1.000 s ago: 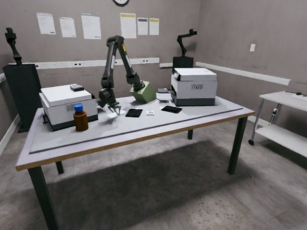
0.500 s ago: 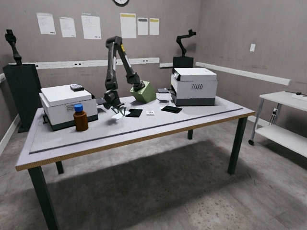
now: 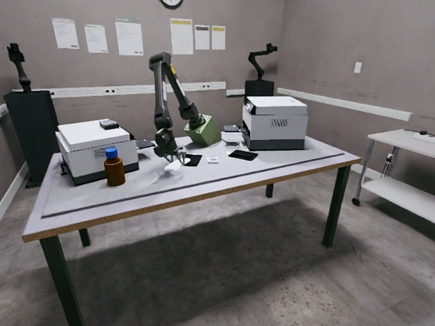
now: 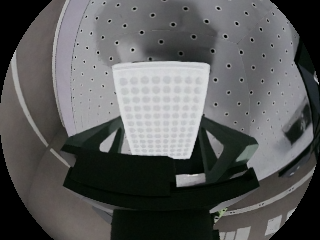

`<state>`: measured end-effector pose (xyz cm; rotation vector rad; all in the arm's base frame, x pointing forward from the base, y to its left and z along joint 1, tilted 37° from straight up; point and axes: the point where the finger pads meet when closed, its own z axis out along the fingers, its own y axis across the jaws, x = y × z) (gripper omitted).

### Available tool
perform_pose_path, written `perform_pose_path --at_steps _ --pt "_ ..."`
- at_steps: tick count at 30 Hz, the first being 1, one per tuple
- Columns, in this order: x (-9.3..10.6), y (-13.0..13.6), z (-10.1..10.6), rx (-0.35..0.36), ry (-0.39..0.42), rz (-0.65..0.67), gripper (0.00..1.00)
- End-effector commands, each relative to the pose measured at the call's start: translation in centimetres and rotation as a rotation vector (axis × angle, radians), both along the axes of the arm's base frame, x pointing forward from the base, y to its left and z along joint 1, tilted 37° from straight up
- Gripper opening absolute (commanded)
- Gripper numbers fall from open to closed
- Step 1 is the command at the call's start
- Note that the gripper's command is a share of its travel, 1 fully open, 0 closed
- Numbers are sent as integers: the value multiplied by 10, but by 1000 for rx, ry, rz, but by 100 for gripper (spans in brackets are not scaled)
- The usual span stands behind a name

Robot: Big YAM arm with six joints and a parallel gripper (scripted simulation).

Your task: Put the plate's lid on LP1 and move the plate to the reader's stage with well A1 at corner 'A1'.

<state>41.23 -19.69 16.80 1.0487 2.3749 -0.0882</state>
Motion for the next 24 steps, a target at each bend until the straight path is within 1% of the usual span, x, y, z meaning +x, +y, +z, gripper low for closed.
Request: perform_pose_path --at_steps 1,4,7,10,15,17,21,24 --pt "13 7 13 -35 2 63 86" --pt "15 9 14 -38 1 75 86" --pt "17 9 10 -45 17 77 86" --pt "21 17 6 -51 37 126 86" --pt "22 33 -9 -67 83 185 86" --pt "26 36 -10 -83 88 202 86" --pt "29 40 -10 -91 94 222 86" --pt "30 40 -6 -103 92 224 86"
